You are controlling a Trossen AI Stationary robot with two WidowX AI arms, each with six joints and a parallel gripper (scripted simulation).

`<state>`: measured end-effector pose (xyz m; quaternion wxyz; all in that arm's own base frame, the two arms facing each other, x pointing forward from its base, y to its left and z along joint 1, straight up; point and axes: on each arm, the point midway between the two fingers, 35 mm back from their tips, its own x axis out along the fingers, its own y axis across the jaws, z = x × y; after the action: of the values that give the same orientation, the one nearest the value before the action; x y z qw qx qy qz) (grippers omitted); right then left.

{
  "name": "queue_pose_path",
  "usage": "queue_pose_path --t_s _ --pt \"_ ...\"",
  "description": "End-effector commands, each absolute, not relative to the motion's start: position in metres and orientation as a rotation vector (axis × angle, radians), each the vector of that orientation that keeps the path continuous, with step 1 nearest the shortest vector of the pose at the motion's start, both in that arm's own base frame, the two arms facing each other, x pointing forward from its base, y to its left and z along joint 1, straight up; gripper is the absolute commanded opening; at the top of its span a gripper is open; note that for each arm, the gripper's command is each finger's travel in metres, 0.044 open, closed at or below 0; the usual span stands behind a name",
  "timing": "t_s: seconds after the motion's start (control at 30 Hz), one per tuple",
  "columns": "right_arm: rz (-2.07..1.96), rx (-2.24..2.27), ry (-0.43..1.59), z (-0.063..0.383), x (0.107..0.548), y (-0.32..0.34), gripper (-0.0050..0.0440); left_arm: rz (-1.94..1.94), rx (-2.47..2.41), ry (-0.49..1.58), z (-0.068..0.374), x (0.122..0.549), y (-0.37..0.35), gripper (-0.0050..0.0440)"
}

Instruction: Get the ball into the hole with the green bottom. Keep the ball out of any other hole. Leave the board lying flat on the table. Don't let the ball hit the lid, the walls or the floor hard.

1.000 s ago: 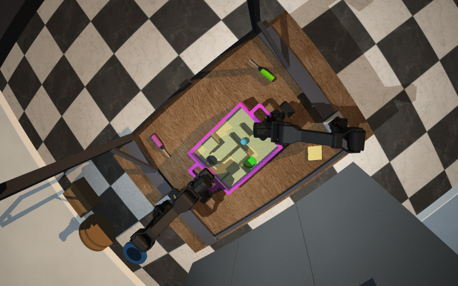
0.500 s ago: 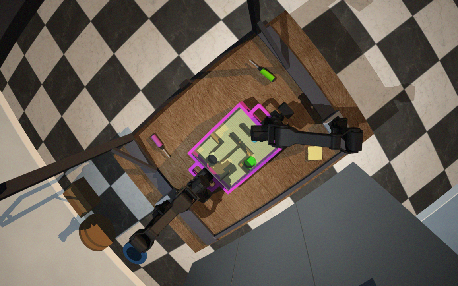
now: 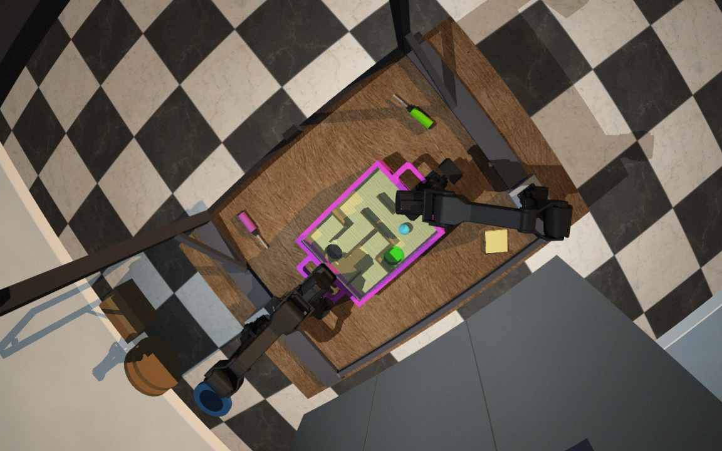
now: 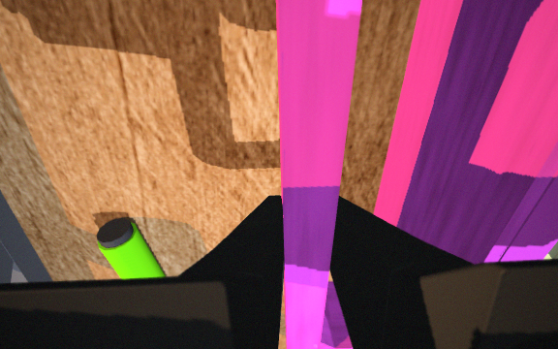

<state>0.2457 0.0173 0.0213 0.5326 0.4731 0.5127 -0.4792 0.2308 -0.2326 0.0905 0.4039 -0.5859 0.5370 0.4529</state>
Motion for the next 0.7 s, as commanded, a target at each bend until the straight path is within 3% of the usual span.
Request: queue_pose_path --t_s 0.0,0.3,0.67 --pt "-1.133 1.138 1.226 0.038 0.256 0.017 -0.0050 1.071 -1.527 1.359 0.100 0.226 -0.235 -0.0050" --pt "-1.157 1.136 1.292 0.047 0.259 0.015 -0.0050 1.006 -1.569 1.349 0.088 0.224 -0.234 -0.0050" --pt "-1.092 1.183 1.224 0.026 0.246 0.015 -0.0050 1.076 -1.546 1.424 0.111 0.235 -0.237 -0.0050"
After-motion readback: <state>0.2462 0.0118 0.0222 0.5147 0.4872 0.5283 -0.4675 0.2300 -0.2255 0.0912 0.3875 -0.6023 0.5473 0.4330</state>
